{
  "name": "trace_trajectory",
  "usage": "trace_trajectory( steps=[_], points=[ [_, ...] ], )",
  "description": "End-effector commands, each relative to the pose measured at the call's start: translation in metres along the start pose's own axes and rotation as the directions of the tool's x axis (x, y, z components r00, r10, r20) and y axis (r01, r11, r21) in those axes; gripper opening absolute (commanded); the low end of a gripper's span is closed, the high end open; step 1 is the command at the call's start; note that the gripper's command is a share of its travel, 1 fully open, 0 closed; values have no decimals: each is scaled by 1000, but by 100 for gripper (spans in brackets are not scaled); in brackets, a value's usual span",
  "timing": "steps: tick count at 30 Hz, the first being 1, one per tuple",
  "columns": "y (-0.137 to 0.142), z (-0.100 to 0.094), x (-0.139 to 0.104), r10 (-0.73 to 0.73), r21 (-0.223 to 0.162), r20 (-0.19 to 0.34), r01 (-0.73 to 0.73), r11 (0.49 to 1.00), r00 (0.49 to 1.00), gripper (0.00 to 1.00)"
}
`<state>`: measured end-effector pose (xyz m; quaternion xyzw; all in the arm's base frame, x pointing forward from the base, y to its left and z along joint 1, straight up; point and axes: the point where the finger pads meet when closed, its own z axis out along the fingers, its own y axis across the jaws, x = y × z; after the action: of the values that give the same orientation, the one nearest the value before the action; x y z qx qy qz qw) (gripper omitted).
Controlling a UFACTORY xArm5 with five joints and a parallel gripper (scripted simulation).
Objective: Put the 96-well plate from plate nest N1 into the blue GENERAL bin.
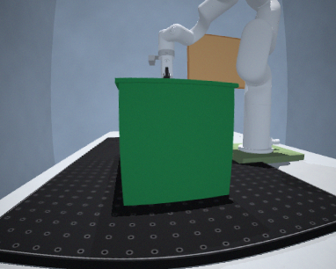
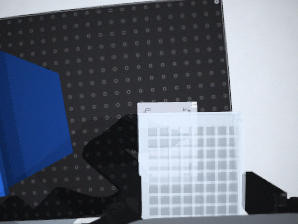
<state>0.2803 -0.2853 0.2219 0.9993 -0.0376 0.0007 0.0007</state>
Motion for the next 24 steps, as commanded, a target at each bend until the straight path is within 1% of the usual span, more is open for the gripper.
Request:
trace_trajectory(
  steps=[1,12,24],
  points=[
    [1,-7,1,0,-2,-3,0,1000,1000,0],
    [1,-22,1,0,-2,-3,0,1000,1000,0],
    [1,-22,1,0,-2,-3,0,1000,1000,0]
  ],
)
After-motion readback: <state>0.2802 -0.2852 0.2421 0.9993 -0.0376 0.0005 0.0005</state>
